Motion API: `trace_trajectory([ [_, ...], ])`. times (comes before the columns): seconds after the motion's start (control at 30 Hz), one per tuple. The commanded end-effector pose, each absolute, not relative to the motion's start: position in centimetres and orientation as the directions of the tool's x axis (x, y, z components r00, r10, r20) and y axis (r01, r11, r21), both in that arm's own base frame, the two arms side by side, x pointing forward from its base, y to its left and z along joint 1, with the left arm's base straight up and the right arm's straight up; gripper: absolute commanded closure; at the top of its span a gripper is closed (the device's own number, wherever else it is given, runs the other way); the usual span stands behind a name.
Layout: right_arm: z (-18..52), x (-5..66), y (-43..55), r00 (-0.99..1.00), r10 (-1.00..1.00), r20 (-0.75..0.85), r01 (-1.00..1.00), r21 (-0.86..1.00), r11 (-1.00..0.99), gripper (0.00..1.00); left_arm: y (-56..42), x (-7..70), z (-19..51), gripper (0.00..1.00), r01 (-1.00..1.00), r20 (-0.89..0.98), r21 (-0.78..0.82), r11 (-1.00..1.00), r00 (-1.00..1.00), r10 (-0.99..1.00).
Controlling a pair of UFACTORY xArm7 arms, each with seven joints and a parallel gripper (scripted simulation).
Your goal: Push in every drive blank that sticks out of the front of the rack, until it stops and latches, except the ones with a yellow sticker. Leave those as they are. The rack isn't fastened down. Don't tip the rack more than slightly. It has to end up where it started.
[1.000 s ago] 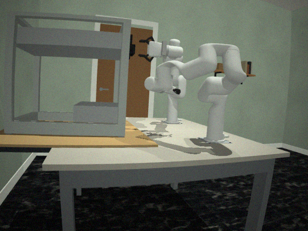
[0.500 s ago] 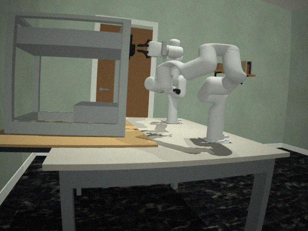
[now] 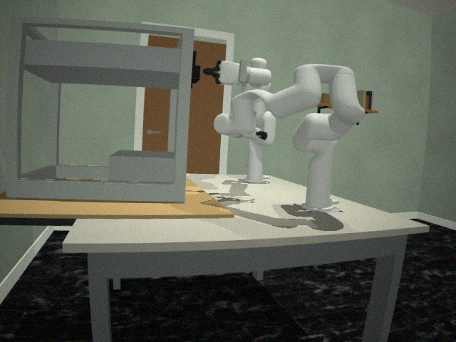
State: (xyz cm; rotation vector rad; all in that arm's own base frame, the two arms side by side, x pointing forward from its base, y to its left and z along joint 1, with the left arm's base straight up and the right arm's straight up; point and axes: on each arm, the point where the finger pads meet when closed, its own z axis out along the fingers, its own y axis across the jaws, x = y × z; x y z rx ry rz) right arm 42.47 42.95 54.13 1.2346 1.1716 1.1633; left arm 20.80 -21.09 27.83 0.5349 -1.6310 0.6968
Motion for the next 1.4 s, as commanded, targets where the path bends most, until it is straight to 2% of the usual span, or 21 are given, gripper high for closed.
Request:
trace_trajectory([
  [0.0, 54.4, 42.4, 42.9, 0.056, 0.998, 0.0, 0.0, 1.0, 0.0, 1.0, -21.1, 20.8, 27.9, 0.0, -0.686, 0.984, -0.148, 0.713, -0.174, 0.037],
  [0.87, 54.4, 42.4, 43.1, 0.056, 0.998, 0.0, 0.0, 1.0, 0.0, 1.0, -21.1, 20.8, 27.9, 0.0, -0.686, 0.984, -0.148, 0.713, -0.174, 0.037],
  [1.37, 53.4, 39.9, 48.3, 0.056, 0.998, 0.0, 0.0, 1.0, 0.0, 1.0, -21.1, 20.8, 27.9, 0.0, -0.686, 0.984, -0.148, 0.713, -0.174, 0.037],
])
